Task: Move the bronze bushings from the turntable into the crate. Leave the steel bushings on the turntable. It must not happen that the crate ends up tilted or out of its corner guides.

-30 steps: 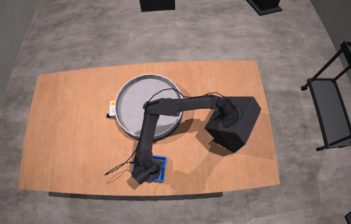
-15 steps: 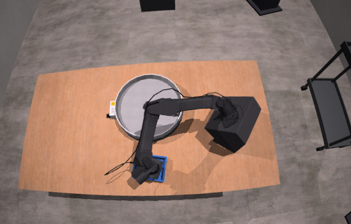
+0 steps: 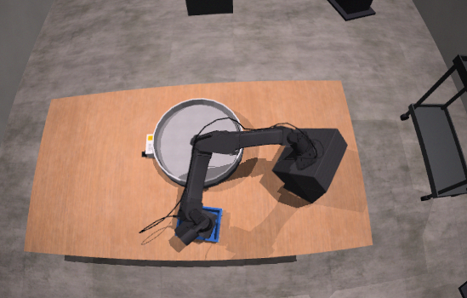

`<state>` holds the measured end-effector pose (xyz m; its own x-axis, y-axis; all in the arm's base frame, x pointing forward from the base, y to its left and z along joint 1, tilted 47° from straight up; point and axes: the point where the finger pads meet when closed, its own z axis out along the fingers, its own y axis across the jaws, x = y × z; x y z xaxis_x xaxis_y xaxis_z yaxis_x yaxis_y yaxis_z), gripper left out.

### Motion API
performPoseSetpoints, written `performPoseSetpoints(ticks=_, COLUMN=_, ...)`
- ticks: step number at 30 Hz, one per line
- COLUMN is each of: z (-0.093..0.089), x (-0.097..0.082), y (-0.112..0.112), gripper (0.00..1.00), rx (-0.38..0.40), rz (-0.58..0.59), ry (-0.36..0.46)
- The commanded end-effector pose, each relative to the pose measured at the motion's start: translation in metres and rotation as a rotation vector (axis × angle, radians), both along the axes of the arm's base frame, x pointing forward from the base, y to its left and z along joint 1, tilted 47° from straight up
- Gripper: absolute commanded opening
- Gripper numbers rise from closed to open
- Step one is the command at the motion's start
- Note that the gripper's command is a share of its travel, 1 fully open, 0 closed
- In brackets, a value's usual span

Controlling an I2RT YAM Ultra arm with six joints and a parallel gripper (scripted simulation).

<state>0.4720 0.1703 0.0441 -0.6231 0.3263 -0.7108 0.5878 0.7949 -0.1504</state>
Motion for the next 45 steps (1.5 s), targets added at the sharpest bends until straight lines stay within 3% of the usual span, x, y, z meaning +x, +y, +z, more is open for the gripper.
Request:
performPoseSetpoints(ticks=1, z=0.012, x=0.004, y=0.024, gripper=0.00, rx=0.021, rz=0.042, ry=-0.041)
performPoseSetpoints(ticks=8, z=0.008, x=0.009, y=0.021, gripper=0.00, rx=0.029, rz=0.044, ry=-0.044)
performPoseSetpoints(ticks=11, z=-0.008, x=0.011, y=0.009, gripper=0.00, rx=0.012, rz=0.030, ry=-0.019)
performPoseSetpoints(ticks=13, z=-0.008, x=0.011, y=0.009, gripper=0.00, rx=0.012, rz=0.030, ry=-0.019)
performPoseSetpoints(ticks=14, z=0.006, x=0.011, y=0.015, gripper=0.00, rx=0.029, rz=0.044, ry=-0.043)
performPoseSetpoints(ticks=16, z=-0.001, x=0.010, y=0.012, gripper=0.00, rx=0.018, rz=0.043, ry=-0.032)
performPoseSetpoints(ticks=18, z=-0.021, x=0.008, y=0.007, gripper=0.00, rx=-0.002, rz=0.044, ry=0.003)
performPoseSetpoints(ticks=20, z=-0.025, x=0.009, y=0.006, gripper=0.00, rx=-0.001, rz=0.045, ry=0.008)
performPoseSetpoints(ticks=24, z=-0.004, x=0.021, y=0.005, gripper=0.00, rx=0.023, rz=0.037, ry=-0.045)
performPoseSetpoints(ticks=28, z=-0.012, x=0.020, y=0.005, gripper=0.00, rx=0.013, rz=0.042, ry=-0.033)
performPoseSetpoints(ticks=45, z=-0.014, x=0.019, y=0.005, gripper=0.00, rx=0.011, rz=0.040, ry=-0.028)
